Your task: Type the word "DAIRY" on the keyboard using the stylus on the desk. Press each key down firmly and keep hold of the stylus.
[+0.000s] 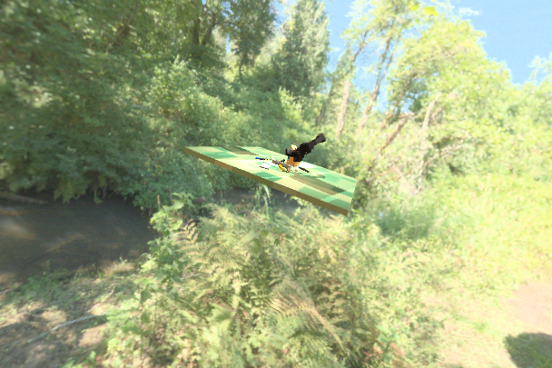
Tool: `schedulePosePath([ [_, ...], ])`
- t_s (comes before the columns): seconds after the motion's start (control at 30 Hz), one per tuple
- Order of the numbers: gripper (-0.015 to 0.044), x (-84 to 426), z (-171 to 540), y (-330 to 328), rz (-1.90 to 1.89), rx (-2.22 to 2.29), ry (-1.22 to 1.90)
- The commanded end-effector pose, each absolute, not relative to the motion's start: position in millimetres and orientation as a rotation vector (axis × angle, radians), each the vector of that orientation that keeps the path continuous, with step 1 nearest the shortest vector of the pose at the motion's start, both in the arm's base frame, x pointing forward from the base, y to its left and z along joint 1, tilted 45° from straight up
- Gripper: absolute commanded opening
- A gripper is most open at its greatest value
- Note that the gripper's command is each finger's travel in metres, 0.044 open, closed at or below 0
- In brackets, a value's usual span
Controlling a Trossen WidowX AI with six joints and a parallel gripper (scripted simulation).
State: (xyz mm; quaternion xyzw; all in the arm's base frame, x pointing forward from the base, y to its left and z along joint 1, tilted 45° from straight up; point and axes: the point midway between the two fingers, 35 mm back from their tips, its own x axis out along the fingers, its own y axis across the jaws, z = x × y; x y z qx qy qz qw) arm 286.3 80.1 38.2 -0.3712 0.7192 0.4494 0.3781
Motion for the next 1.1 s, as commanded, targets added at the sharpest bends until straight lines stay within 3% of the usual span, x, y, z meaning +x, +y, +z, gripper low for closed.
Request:
schedulePosePath([
  [0.0, 0.0000, 286, 32, 86, 1.153, -0.942, 1.851],
  [0.27, 0.0000, 285, 23, 95, 1.154, -0.942, 1.851],
  [0.37, 0.0079, 286, 22, 97, 1.154, -0.942, 1.851],
  [1.07, 0.0081, 286, 17, 102, 1.154, -0.941, 1.851],
])
